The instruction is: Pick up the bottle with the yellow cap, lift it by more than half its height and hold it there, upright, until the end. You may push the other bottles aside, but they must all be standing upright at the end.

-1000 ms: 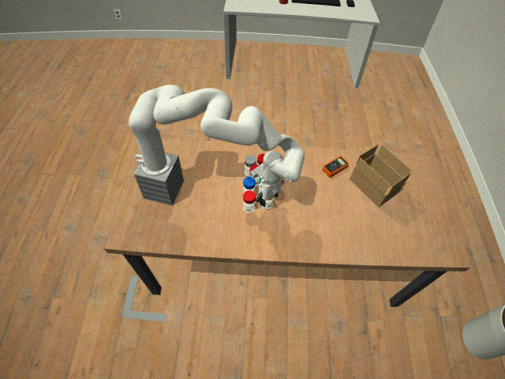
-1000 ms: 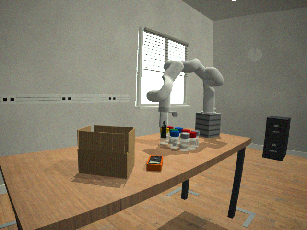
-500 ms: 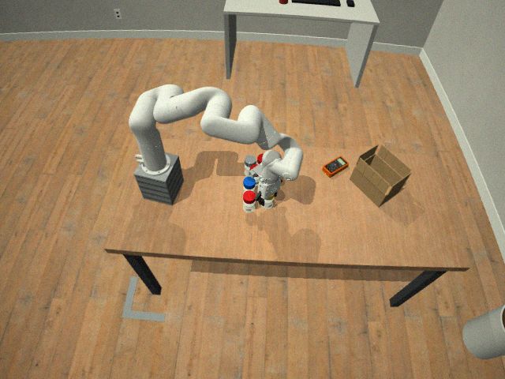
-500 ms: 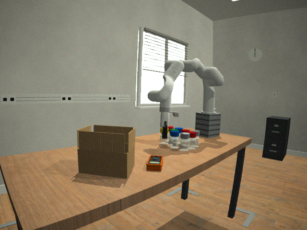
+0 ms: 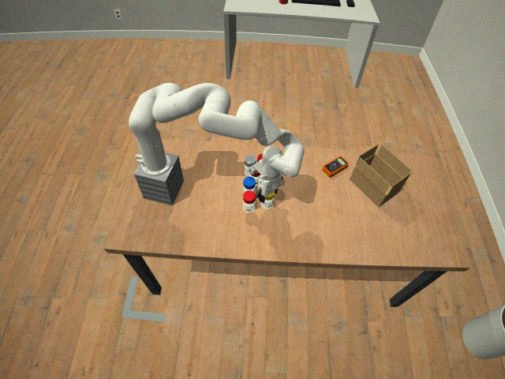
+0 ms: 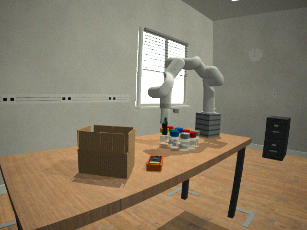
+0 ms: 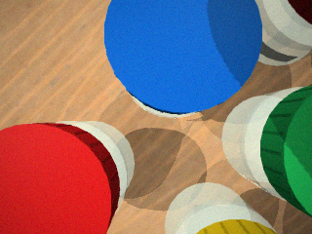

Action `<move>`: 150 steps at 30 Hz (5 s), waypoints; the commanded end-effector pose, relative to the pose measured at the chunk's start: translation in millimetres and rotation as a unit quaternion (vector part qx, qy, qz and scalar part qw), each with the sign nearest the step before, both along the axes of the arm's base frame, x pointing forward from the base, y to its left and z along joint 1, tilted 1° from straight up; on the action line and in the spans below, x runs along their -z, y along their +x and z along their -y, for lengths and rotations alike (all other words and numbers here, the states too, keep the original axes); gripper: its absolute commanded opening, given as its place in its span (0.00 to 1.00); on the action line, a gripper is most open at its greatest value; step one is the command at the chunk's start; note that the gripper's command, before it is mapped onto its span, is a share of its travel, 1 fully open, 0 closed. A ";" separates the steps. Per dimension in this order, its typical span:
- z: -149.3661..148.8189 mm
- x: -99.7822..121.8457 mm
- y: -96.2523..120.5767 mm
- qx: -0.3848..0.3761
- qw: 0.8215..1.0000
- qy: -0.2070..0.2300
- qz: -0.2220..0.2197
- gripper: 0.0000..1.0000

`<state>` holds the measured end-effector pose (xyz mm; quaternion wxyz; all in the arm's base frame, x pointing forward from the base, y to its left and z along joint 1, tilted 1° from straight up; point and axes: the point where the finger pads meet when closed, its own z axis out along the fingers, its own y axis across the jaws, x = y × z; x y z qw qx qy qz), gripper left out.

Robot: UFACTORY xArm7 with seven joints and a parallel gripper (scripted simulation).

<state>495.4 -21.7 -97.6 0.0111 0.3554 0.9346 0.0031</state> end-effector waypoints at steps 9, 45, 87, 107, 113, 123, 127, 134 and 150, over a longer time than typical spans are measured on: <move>0.0 -8.4 0.8 0.000 1.000 0.000 0.001 0.79; -0.1 -10.9 0.7 0.000 1.000 0.000 0.001 0.00; -0.1 -10.9 0.8 0.000 1.000 0.000 0.001 0.00; -0.1 -25.7 0.6 0.000 1.000 0.000 0.002 0.00; -0.1 -32.6 0.5 0.000 1.000 0.000 0.002 0.00; -0.1 -44.2 0.2 0.000 1.000 0.000 0.002 0.00; -0.1 -48.9 0.1 0.000 1.000 0.000 0.002 0.00; -0.2 -57.0 -0.1 0.000 1.000 0.000 0.001 0.00; -0.2 -69.8 -0.4 0.000 1.000 0.000 0.001 0.00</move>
